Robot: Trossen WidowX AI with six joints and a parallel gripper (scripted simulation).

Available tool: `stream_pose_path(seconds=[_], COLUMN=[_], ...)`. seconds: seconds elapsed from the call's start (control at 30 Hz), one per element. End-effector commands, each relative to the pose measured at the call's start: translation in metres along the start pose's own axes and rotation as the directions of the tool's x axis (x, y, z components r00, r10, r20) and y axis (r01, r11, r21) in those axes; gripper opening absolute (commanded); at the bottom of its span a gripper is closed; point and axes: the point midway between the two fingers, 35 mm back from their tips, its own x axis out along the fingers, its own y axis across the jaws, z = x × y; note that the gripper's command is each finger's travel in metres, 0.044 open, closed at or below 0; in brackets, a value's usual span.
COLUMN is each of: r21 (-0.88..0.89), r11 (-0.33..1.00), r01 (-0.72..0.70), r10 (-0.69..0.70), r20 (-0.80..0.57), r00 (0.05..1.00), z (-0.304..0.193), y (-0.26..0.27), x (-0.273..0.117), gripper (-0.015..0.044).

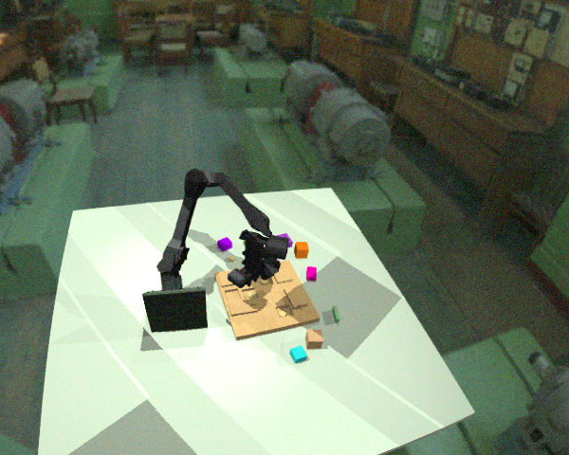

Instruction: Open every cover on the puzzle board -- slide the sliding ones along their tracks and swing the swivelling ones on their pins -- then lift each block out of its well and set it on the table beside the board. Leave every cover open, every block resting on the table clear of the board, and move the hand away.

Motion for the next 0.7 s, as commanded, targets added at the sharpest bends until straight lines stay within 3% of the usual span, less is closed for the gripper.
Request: stream_pose_path(seconds=[0.0,0.67], r21=[0.071,0.080], r11=[0.997,0.997], r01=[0.008,0.007], r10=[-0.008,-0.006], r20=[-0.002,-0.003], r00=[1.000,1.000], z=[-0.001,-0.001], y=[-0.001,0.000], x=[-0.008,0.027], gripper=[0.0144,0.0144])
